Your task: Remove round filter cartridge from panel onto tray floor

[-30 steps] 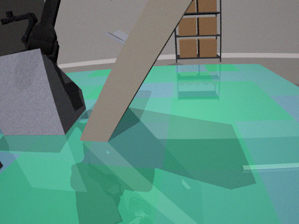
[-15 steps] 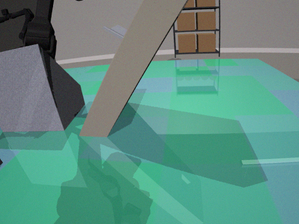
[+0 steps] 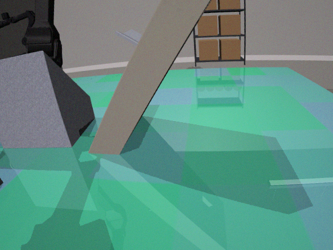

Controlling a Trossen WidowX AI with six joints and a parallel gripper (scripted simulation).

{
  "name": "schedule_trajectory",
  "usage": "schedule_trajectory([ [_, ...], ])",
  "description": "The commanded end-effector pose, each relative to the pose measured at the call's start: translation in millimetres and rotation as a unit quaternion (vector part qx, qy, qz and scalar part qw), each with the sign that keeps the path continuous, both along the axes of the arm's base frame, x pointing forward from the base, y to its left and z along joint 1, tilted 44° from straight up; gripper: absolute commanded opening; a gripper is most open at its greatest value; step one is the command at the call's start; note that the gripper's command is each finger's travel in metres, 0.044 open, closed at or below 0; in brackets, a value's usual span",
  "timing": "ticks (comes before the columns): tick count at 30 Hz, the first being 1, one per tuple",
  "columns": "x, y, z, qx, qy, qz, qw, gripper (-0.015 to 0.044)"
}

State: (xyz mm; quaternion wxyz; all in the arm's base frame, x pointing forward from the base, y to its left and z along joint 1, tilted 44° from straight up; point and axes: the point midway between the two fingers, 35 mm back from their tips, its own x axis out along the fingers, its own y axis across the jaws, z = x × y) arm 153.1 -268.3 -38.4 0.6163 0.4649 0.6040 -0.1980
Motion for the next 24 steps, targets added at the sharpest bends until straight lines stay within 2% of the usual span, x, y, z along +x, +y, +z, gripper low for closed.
schedule_trajectory([
  [1, -24.2, -10.1, -16.1, -0.015, 0.052, -0.067, 0.996, 0.0000],
  [9, -33.9, -11.9, -23.0, -0.020, 0.066, -0.086, 0.994, 0.0000],
  [24, -145.2, 15.6, -96.3, -0.045, 0.190, -0.218, 0.956, 0.0000],
])
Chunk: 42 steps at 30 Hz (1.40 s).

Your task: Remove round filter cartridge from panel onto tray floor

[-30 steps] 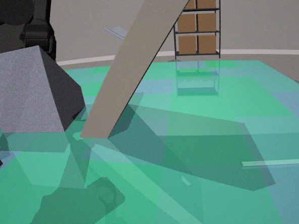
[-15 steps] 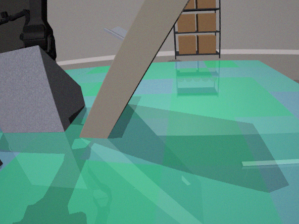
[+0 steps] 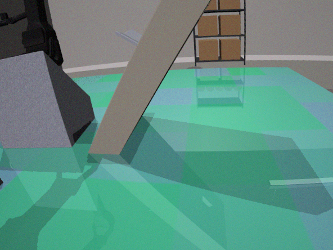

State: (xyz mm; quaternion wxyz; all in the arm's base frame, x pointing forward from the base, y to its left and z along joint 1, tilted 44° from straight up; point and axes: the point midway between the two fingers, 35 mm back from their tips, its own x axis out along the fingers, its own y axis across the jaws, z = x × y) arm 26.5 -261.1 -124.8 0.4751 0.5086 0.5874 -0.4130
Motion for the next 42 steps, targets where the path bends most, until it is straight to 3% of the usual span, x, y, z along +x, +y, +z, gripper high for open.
schedule_trajectory([
  [1, -25.4, 12.2, -13.6, -0.004, 0.033, -0.034, 0.999, 0.0000],
  [10, -76.6, 52.5, -37.9, -0.007, 0.104, -0.110, 0.989, 0.0000],
  [35, -84.9, 104.8, -92.9, -0.006, 0.106, -0.111, 0.988, 0.0000],
  [42, -83.5, 103.5, -90.9, -0.002, 0.103, -0.113, 0.988, 0.0184],
])
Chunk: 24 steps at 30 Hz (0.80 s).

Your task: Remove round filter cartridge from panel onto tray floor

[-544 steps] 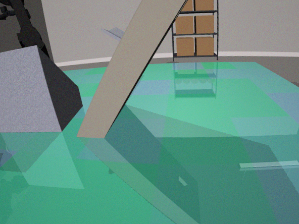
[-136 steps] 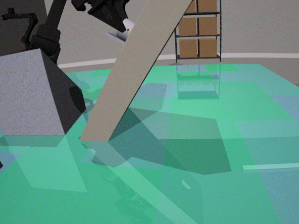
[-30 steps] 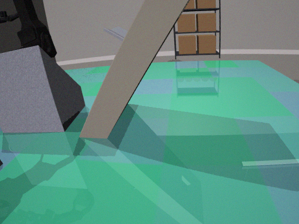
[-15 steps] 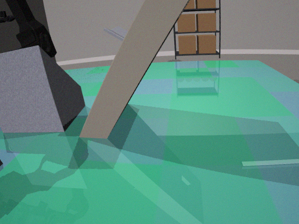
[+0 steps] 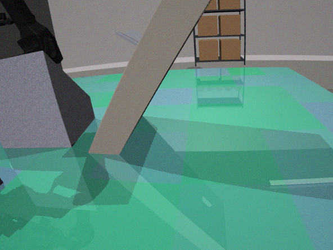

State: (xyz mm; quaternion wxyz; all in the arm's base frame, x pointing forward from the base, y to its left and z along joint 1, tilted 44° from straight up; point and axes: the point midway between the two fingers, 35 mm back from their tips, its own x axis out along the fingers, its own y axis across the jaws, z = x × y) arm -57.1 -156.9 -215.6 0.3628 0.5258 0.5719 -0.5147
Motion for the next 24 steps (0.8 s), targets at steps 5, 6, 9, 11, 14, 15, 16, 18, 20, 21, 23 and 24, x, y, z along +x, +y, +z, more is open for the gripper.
schedule_trajectory([
  [5, 0.0, -0.7, -0.1, -0.001, 0.000, 0.000, 1.000, 0.0315],
  [6, 0.0, -0.7, -0.1, -0.001, 0.000, 0.000, 1.000, 0.0341],
  [9, 0.0, -0.7, -0.1, -0.001, 0.000, 0.000, 1.000, 0.0420],
  [11, 0.0, -0.7, -0.1, -0.001, 0.000, 0.000, 1.000, 0.0440],
  [14, 0.5, -7.7, 5.5, -0.001, 0.000, 0.000, 1.000, 0.0440],
  [15, 1.3, -16.2, 13.0, -0.001, 0.000, 0.000, 1.000, 0.0440],
  [16, 2.6, -26.3, 23.0, -0.001, 0.000, 0.000, 1.000, 0.0440],
  [18, 5.7, -43.1, 43.3, -0.001, 0.000, 0.000, 1.000, 0.0440],
  [20, 7.0, -48.5, 51.2, -0.001, -0.001, 0.000, 1.000, 0.0440],
  [21, 7.0, -48.5, 51.2, -0.001, -0.001, 0.000, 1.000, 0.0440],
  [23, 4.2, -42.9, 41.3, -0.005, 0.002, 0.002, 1.000, 0.0440],
  [24, 4.2, -42.9, 41.3, -0.005, 0.002, 0.002, 1.000, 0.0440],
])
